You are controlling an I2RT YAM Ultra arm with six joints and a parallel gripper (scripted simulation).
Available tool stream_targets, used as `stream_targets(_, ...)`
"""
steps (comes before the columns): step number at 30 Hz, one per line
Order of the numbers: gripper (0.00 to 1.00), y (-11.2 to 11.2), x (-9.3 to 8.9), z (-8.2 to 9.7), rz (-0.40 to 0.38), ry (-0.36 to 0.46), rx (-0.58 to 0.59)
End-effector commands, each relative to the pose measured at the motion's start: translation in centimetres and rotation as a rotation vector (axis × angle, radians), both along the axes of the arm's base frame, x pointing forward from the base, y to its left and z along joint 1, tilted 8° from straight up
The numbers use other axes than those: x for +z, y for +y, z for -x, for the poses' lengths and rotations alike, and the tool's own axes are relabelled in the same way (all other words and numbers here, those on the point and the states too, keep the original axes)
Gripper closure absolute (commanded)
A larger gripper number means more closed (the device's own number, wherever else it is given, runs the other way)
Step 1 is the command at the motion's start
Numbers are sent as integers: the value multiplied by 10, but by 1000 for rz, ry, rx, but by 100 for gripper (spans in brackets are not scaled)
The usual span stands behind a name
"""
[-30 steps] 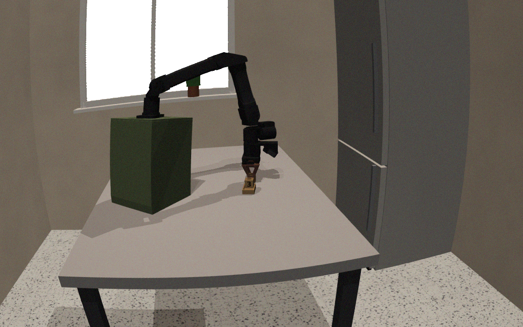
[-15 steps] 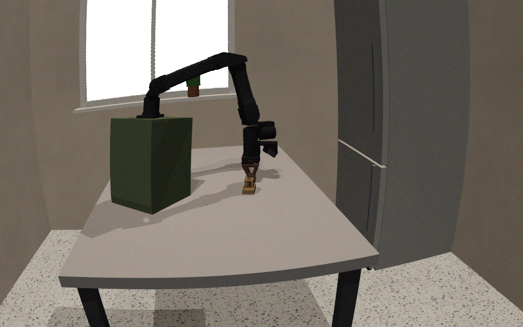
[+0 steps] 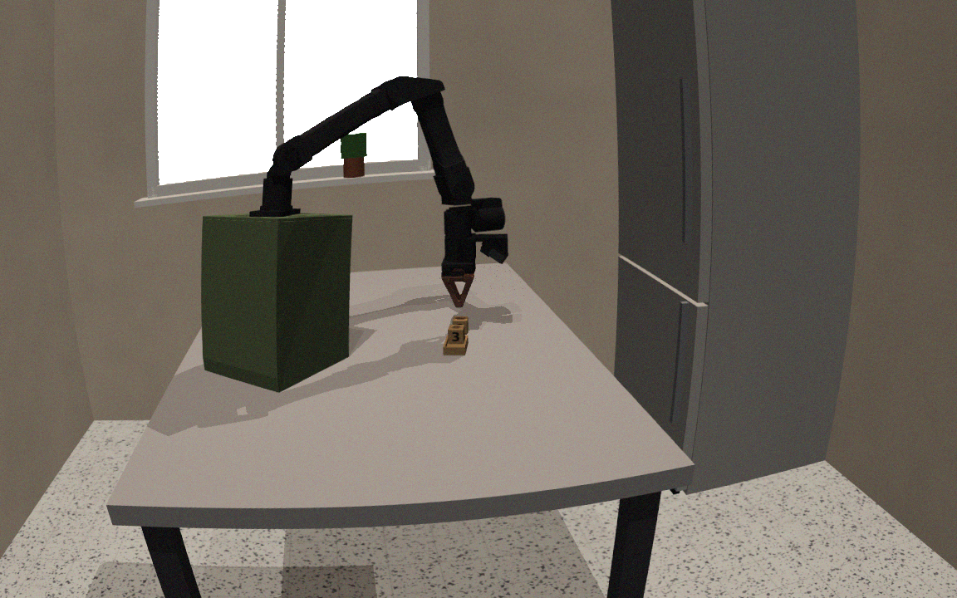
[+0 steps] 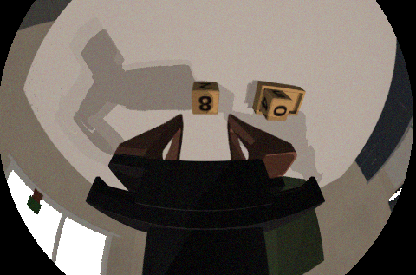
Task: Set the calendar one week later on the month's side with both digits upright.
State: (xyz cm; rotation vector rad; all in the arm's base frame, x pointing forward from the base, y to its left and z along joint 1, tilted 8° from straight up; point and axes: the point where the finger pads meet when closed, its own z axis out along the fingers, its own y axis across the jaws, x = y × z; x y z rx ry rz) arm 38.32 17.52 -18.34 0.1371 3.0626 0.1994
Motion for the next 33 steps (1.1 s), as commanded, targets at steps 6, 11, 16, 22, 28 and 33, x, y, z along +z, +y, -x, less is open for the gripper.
stream_targets(6, 53, -3, 37, -2, -2, -8, -1)
stream_targets(11, 53, -3, 40, -2, -2, -9, -1)
stream_targets(16, 0, -3, 40, -2, -2, -9, -1)
stream_targets(22, 0, -3, 40, -2, -2, -9, -1)
stream_targets(28, 0, -3, 40, -2, -2, -9, -1)
stream_targets(33, 0, -3, 40, -2, -2, -9, -1)
